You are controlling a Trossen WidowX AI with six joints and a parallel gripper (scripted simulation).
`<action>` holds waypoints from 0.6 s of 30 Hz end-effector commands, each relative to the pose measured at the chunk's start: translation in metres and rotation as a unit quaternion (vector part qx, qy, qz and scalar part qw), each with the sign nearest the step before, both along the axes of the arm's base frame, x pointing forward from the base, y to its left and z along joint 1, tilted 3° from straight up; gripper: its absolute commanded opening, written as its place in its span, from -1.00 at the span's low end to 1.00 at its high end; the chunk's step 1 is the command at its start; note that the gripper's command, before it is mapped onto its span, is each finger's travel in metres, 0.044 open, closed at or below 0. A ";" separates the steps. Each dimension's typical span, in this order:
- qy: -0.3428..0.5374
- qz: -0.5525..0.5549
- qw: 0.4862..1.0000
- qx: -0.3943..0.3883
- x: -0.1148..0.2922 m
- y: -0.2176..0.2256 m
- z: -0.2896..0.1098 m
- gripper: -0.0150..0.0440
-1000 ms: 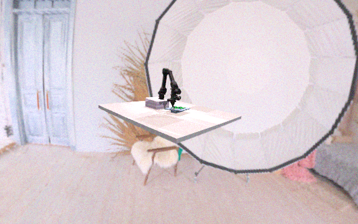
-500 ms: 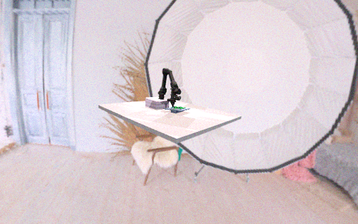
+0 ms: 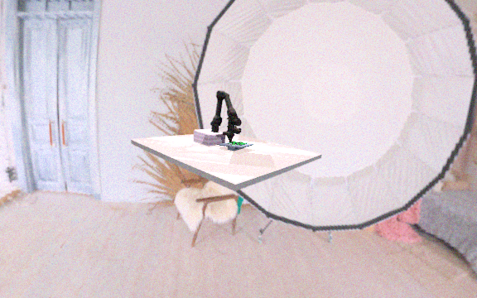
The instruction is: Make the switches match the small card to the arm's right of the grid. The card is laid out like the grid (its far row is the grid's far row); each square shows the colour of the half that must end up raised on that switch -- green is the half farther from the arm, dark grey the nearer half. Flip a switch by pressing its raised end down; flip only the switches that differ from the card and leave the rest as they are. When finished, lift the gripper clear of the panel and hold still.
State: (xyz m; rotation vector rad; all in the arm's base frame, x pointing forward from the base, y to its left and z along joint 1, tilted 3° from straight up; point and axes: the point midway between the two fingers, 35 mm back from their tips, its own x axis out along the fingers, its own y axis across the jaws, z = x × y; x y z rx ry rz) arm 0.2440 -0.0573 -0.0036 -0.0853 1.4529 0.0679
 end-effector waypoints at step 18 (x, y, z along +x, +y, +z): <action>0.002 -0.001 1.000 -0.001 -0.001 0.000 -0.004 -0.49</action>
